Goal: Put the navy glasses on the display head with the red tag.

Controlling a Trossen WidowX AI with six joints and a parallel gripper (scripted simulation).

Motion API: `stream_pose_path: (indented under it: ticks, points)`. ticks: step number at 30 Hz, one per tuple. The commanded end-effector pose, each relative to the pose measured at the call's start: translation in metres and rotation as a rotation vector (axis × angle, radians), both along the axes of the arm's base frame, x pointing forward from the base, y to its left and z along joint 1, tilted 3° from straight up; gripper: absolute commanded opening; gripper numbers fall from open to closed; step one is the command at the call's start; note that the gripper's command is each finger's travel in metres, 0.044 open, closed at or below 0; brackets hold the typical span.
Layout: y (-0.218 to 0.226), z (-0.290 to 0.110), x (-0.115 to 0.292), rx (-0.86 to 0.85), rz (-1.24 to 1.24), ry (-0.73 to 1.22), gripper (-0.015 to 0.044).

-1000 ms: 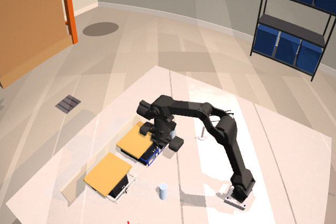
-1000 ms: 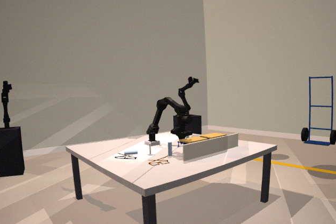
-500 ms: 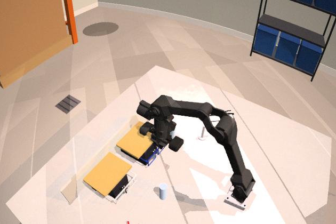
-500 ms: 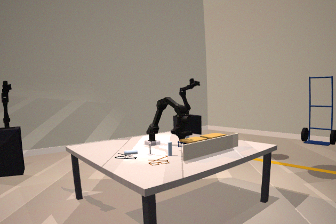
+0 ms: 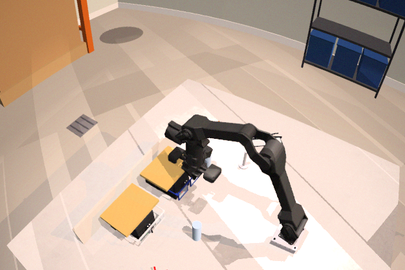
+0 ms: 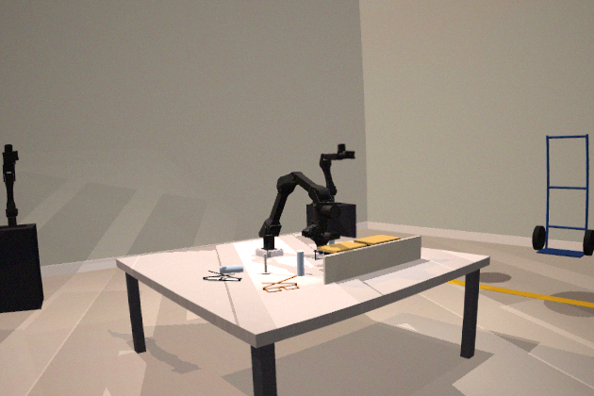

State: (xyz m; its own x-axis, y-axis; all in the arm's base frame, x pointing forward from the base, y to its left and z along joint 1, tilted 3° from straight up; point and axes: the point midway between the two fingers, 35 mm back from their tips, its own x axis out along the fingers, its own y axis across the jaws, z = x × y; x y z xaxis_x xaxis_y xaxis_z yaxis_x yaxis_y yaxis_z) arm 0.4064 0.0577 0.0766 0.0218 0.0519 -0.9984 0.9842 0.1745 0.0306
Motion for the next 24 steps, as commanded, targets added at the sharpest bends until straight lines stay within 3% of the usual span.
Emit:
stream_pose_path:
  ticks: [1, 13, 17, 24]
  points:
    - [0.0005, -0.0022, 0.0001, 0.003, -0.001, 0.000, 0.0000]
    - [0.0011, -0.0050, 0.0005, 0.005, -0.002, 0.000, 0.0000]
    - [0.0002, -0.0038, 0.0007, 0.000, 0.000, -0.001, 0.0105]
    - [0.0002, -0.0038, 0.0007, 0.000, 0.000, -0.001, 0.0107]
